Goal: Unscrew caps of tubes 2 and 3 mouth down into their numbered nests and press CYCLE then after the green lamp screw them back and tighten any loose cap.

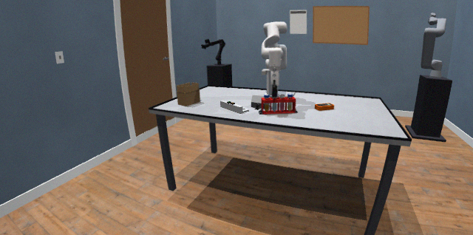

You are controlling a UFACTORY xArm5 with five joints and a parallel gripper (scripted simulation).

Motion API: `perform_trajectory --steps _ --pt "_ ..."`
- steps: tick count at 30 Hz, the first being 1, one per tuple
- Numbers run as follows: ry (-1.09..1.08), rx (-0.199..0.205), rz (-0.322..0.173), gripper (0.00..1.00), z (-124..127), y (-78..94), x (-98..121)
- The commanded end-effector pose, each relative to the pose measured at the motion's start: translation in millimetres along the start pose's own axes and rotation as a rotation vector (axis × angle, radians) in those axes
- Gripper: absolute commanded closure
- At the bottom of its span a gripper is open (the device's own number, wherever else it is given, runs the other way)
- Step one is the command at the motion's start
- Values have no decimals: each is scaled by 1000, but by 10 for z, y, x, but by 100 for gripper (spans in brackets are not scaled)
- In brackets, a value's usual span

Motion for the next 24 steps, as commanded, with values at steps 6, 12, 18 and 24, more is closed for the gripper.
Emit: perform_trajectory --steps 6,12,18,24 --pt "-419 -4 1 100 -12 -15 -1" --pt "-719 -4 2 100 -12 -15 -1" --pt "-1019 -3 2 100 -12 -16 -1" --pt "-1040 -3 2 100 -12 -16 -1"
Point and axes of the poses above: the point where the finger pads meet when closed, its own y axis out along the fingers, its own z axis across the jaws, x = y × z, the point moved 1 cm from there along -y, back along the fingers, and after that the axes turned 12 degrees about -y, right-handed, at the moved point
